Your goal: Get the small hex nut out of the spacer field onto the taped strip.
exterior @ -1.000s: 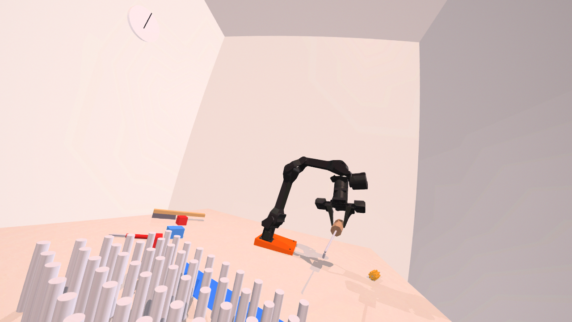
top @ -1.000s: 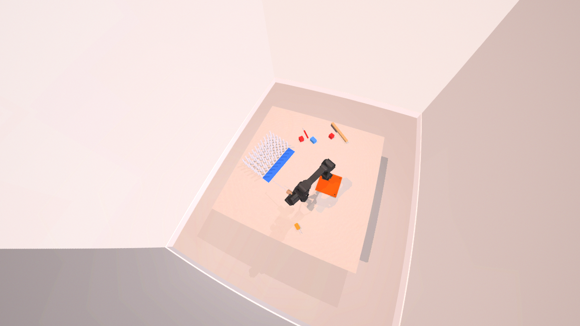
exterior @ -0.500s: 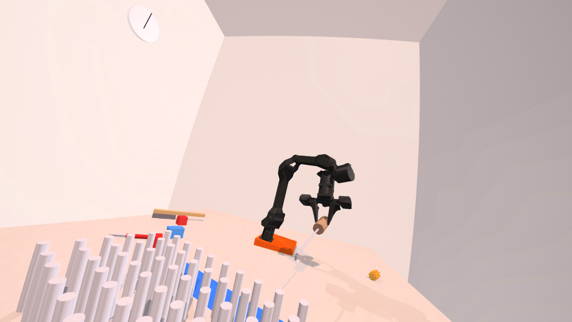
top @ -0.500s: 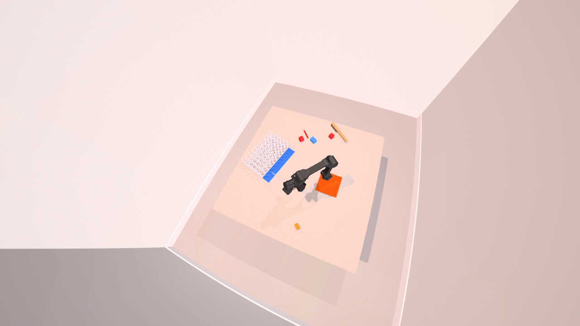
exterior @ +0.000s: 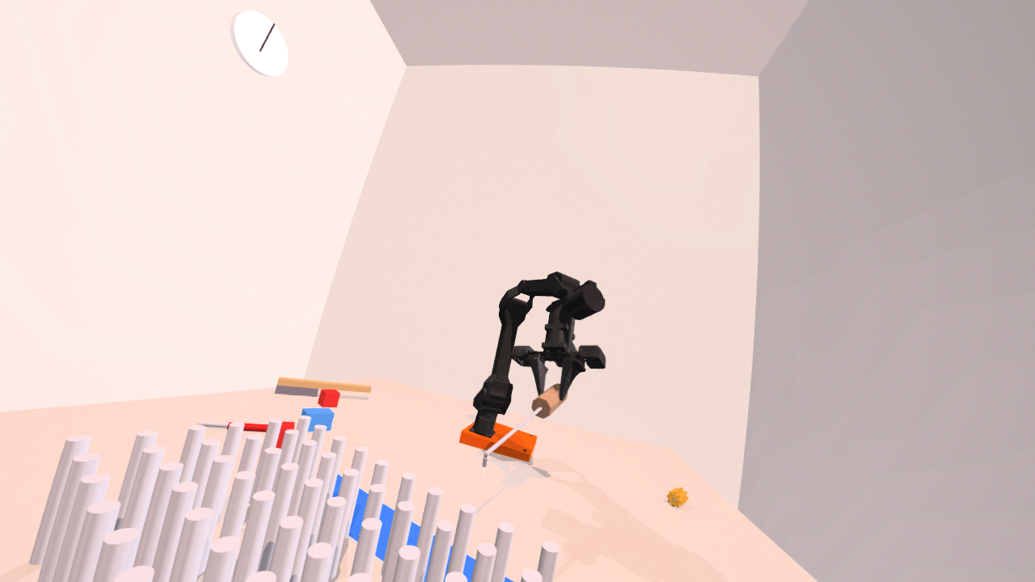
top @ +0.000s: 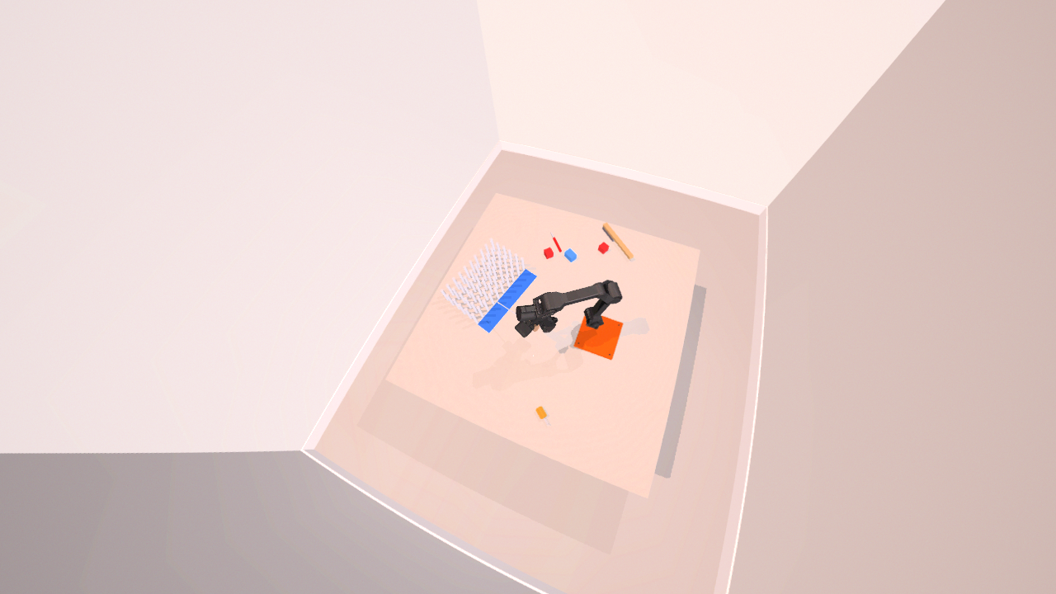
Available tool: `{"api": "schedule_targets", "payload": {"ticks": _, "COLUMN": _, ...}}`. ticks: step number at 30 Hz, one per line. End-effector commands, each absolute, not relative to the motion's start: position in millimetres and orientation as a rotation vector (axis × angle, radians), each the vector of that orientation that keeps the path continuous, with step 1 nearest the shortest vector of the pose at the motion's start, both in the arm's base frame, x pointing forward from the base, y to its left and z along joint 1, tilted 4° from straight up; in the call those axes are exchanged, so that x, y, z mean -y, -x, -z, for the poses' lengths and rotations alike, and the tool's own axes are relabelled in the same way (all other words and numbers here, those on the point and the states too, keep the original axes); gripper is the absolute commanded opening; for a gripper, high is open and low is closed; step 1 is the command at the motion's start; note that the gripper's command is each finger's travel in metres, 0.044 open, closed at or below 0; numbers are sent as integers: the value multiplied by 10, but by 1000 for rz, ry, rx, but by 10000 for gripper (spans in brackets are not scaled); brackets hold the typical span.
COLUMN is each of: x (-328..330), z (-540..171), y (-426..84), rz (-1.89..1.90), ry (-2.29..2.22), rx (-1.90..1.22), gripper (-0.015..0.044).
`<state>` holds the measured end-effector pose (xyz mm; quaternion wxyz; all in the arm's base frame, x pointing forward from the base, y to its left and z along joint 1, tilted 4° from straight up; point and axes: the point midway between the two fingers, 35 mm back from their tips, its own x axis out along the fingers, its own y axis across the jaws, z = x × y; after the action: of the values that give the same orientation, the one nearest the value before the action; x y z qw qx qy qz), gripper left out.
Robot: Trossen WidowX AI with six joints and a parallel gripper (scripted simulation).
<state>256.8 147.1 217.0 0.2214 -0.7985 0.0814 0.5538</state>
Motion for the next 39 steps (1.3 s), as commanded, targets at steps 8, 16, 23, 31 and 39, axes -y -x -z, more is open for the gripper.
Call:
{"api": "schedule_targets", "payload": {"ticks": 8, "x": -1046, "z": -2167, "y": -2610, "rz": -1493, "ry": 2208, "rx": -188, "gripper": 0}}
{"api": "schedule_targets", "payload": {"ticks": 16, "x": -742, "z": -2141, "y": -2610, "rz": -1459, "ry": 2219, "rx": -167, "gripper": 0}}
{"api": "schedule_targets", "payload": {"ticks": 23, "x": -491, "z": -2117, "y": -2584, "rz": -1422, "ry": 2237, "rx": -150, "gripper": 0}}
{"api": "schedule_targets", "payload": {"ticks": 31, "x": -224, "z": -2086, "y": -2528, "rz": -1370, "ry": 2269, "rx": -135, "gripper": 0}}
{"api": "schedule_targets", "payload": {"ticks": 39, "x": 20, "z": -2053, "y": -2450, "rz": -1311, "ry": 2313, "rx": -126, "gripper": 0}}
